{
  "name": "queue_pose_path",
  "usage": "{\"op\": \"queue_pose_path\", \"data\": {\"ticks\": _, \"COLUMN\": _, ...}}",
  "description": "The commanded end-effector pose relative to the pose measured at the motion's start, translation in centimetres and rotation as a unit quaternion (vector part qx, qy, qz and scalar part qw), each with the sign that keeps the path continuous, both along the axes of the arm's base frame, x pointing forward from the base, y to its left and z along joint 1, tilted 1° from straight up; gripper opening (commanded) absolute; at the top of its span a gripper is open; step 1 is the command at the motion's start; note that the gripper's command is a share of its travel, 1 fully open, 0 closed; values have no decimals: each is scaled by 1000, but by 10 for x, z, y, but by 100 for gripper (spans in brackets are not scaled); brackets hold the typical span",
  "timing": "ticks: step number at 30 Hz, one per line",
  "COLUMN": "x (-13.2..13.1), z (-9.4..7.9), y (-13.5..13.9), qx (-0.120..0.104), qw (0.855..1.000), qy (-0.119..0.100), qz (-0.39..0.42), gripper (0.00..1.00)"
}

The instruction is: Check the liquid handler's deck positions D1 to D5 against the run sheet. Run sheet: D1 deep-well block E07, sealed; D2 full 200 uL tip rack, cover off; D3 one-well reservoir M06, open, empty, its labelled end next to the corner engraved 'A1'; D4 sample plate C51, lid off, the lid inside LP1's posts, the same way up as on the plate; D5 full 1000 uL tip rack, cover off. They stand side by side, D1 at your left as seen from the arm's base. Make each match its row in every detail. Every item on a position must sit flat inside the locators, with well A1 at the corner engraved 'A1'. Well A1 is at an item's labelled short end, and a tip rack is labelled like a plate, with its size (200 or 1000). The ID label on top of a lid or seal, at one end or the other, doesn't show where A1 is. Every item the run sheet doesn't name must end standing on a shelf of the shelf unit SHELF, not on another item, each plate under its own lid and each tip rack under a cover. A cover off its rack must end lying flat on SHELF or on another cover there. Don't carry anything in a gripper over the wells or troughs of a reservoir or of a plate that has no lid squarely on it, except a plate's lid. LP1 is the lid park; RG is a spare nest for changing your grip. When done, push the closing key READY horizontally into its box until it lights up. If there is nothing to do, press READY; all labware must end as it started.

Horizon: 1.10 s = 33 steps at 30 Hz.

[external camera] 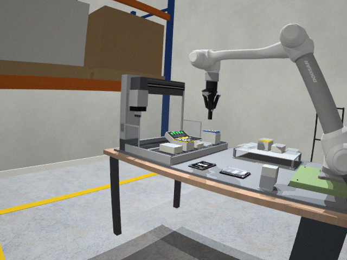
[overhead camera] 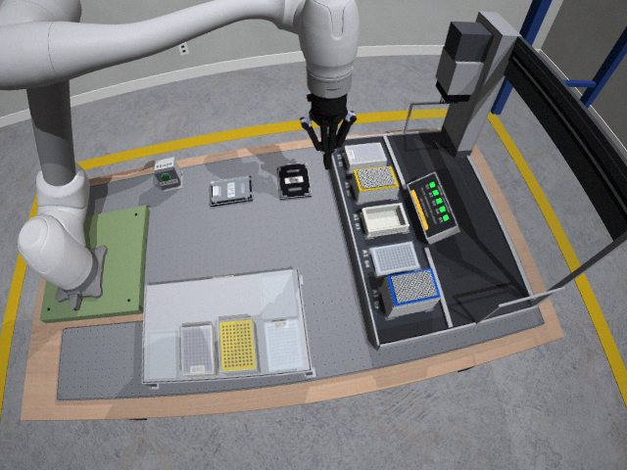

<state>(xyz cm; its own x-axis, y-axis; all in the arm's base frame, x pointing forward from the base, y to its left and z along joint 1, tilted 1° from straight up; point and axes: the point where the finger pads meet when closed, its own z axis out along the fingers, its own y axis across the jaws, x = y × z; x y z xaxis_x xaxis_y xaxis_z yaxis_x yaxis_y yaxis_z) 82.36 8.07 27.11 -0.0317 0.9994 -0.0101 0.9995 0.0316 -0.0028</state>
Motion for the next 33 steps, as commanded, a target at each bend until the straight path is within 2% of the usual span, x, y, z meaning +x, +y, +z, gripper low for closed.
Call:
{"op": "queue_pose_path", "data": {"ticks": 1, "x": 0, "z": 1, "y": 17, "qx": 0, "qw": 1000, "qy": -1, "qz": 0, "gripper": 10}}
{"op": "queue_pose_path", "data": {"ticks": 6, "x": 0, "z": 1, "y": 42, "qx": 0, "qw": 1000, "qy": -1, "qz": 0, "gripper": 10}}
{"op": "queue_pose_path", "data": {"ticks": 14, "x": 0, "z": 1, "y": 60, "qx": 0, "qw": 1000, "qy": -1, "qz": 0, "gripper": 10}}
{"op": "queue_pose_path", "data": {"ticks": 33, "x": 0, "z": 0, "y": 145, "qx": 0, "qw": 1000, "qy": -1, "qz": -1, "gripper": 10}}
